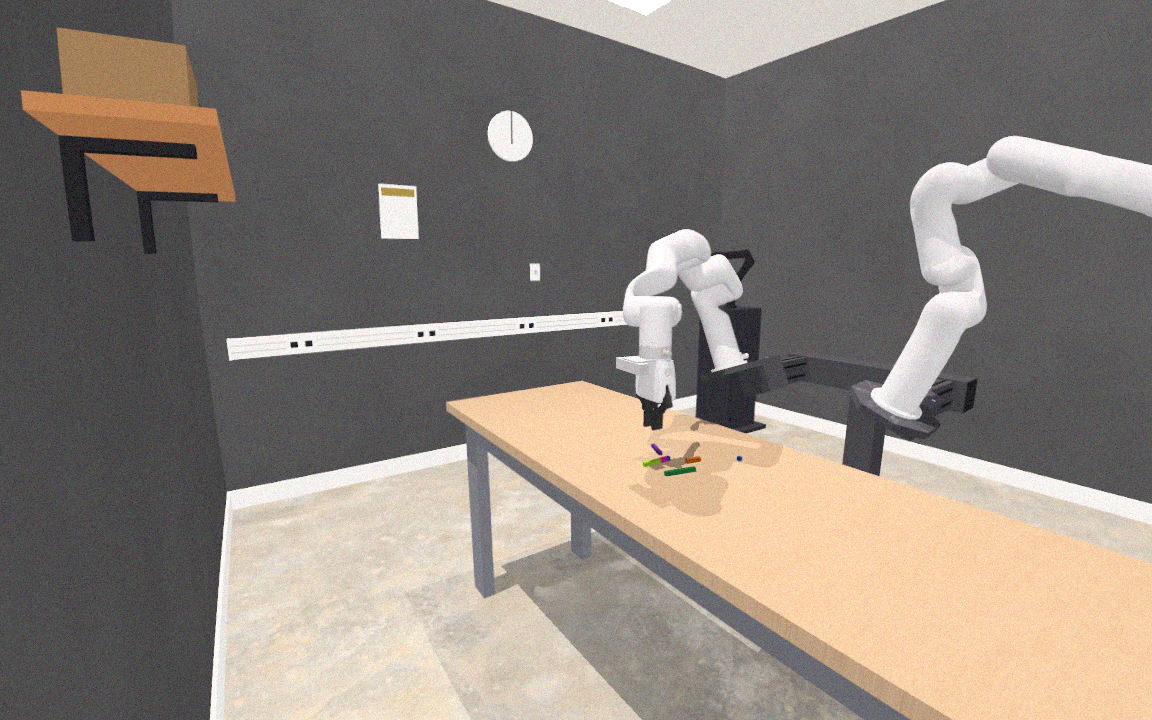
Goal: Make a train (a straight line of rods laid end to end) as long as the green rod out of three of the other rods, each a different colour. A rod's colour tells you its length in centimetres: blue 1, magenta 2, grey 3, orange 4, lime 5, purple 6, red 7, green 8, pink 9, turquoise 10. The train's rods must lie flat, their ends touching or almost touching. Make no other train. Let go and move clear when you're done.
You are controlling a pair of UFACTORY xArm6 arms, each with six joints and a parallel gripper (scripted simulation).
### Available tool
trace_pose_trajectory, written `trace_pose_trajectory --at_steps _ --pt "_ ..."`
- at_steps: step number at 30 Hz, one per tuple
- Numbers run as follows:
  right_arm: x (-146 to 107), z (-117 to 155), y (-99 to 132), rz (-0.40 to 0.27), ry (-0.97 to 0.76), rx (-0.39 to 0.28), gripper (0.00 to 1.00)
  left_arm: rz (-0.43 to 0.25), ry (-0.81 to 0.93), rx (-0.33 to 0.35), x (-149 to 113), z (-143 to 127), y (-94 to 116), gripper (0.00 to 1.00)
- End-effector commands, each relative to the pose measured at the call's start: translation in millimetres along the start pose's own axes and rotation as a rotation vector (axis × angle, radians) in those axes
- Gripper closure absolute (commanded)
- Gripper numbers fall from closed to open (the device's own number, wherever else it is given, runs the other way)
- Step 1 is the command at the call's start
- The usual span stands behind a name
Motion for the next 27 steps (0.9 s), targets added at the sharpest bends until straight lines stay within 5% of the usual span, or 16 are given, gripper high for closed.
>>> trace_pose_trajectory --at_steps 1,2,27 --pt "1.5 -0.5 4.4 0.005 -0.001 0.003 0.74 0.005 0.0 0.0 1.0 0.0 1.9 0.0" --pt "1.5 -0.5 4.4 0.005 -0.001 0.003 0.0 0.005 0.0 0.0 1.0 0.0 1.9 0.0" --pt "1.4 -0.5 9.6 0.005 -0.001 0.003 0.0 0.005 0.0 0.0 1.0 0.0 1.9 0.0"
Point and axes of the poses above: on each arm, the point where the finger pads meet when closed, its own y axis back along the fingers, its own z axis across the jaws, x = y × z, the point moved 3 cm from there along y, back along the fingers
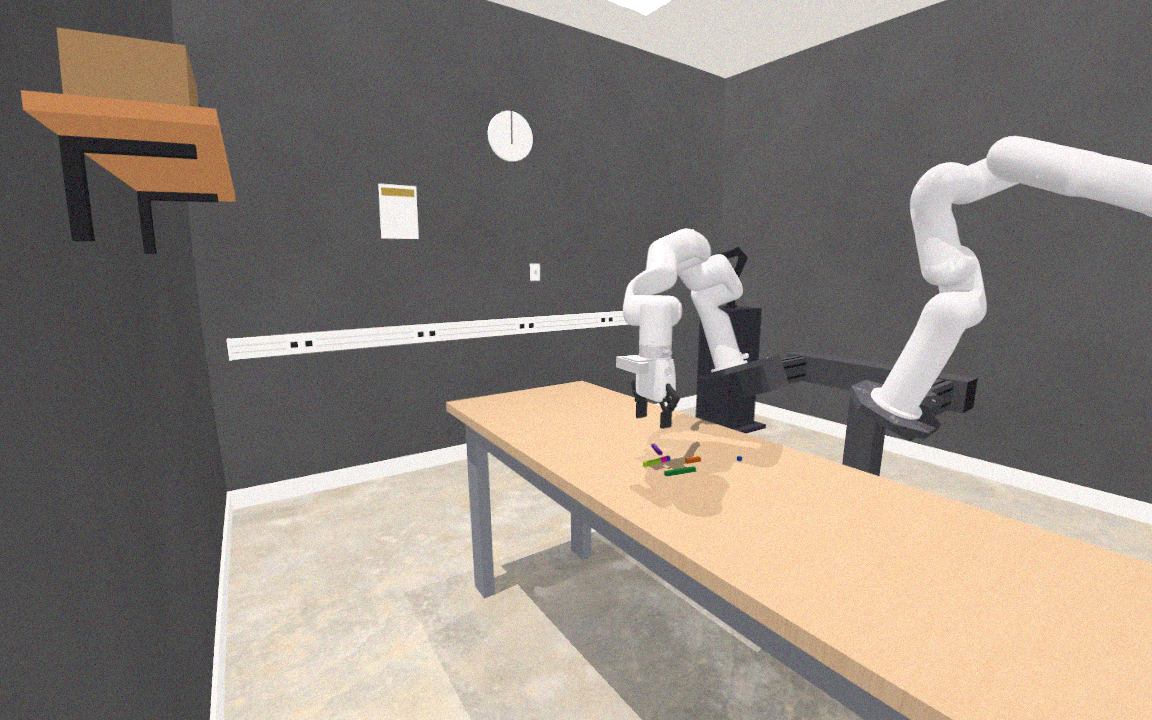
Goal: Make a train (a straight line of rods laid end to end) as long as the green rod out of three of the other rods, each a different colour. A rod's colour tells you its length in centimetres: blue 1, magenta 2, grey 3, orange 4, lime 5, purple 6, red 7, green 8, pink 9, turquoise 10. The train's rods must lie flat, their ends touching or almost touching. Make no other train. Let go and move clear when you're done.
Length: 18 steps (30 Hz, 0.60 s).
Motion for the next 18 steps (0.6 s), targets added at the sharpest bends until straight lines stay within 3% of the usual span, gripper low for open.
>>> trace_pose_trajectory --at_steps 1,5,18 --pt "2 -1 10 0.006 -0.001 0.004 0.0 0.005 0.0 0.0 1 0 2 0.0" --pt "2 -1 17 0.006 -0.001 0.004 0.0 0.005 0.0 0.0 1 0 2 0.0" --pt "2 -1 77 0.006 -0.001 0.004 0.0 0.005 0.0 0.0 1 0 2 0.0"
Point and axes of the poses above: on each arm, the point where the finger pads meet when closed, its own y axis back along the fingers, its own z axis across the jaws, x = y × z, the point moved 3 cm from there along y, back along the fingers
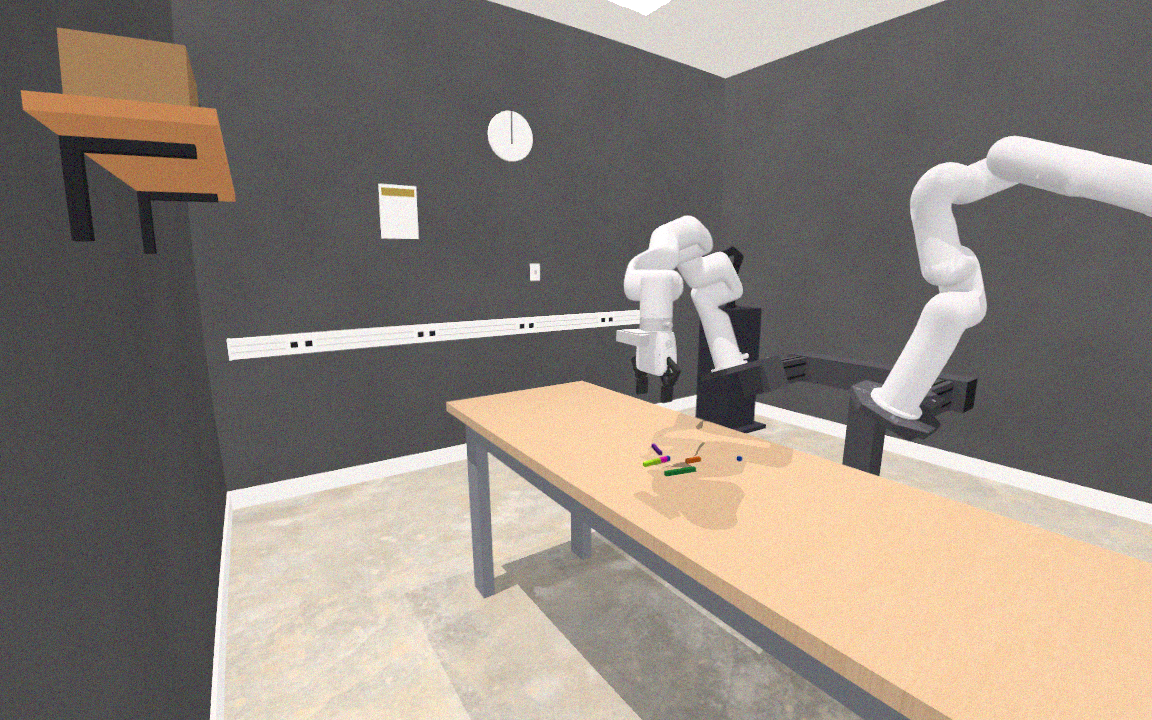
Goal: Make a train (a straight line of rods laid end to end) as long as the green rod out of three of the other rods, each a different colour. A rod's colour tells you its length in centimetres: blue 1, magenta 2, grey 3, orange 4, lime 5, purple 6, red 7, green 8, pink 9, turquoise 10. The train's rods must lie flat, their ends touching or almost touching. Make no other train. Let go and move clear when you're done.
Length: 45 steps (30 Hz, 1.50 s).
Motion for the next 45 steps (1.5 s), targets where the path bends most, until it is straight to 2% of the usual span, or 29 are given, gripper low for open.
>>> trace_pose_trajectory --at_steps 1,9,45 --pt "1.0 -0.2 17.7 0.004 -0.001 0.002 0.0 0.005 0.0 0.0 1.0 0.0 1.9 0.0" --pt "1.0 -0.2 24.3 0.004 -0.001 0.002 0.0 0.005 0.0 0.0 1.0 0.0 1.9 0.0" --pt "1.0 -0.2 24.3 0.004 -0.001 0.002 0.0 0.005 0.0 0.0 1.0 0.0 1.9 0.0"
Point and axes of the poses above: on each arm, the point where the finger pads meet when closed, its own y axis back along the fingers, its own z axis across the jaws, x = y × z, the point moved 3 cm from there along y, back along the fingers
